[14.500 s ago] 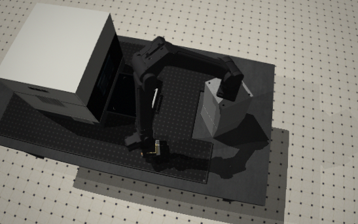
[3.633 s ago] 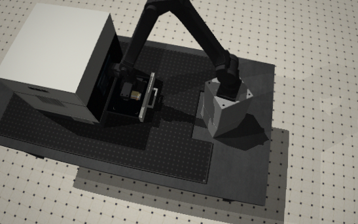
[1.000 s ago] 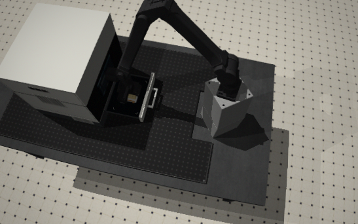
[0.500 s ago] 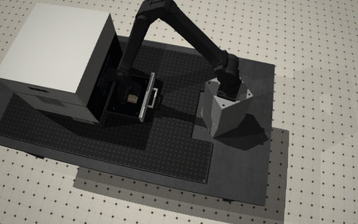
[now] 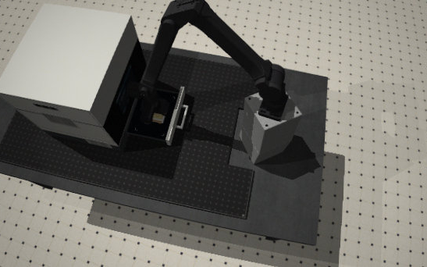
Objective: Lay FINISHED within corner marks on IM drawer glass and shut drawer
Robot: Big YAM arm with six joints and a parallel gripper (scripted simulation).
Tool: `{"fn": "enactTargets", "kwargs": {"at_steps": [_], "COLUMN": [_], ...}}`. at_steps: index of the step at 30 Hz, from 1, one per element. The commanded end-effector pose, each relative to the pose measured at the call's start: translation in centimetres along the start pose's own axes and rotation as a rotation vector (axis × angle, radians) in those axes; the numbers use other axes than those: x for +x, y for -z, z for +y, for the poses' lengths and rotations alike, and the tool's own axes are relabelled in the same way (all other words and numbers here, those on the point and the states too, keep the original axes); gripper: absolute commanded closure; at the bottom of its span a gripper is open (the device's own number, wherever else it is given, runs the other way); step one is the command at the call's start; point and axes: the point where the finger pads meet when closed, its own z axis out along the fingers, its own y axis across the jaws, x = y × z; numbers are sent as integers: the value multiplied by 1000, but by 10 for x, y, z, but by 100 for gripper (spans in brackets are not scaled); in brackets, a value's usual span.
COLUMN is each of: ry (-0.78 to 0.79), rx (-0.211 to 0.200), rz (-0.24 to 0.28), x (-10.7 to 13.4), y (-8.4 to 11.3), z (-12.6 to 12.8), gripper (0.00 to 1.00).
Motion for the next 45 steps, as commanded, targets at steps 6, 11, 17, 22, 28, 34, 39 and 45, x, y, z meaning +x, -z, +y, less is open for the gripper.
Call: {"fn": "enactTargets", "kwargs": {"at_steps": [6,11,17,22,28,34,39,45], "ry": [-5,-3,-6,-4,-2,-2,-2,-2], "rx": [22,14,34,21,24,24,24,24], "rz": [-2,-2,-1,-2,-1,-1,-1,-1], "x": [6,5,6,6,1,1,1,1], "y": [-5,-8,-4,-10,-1,-1,-1,-1], "z": [-13,-9,-18,-13,-12,-12,-12,-12], "gripper": [20,20,20,20,20,8,8,8]}}
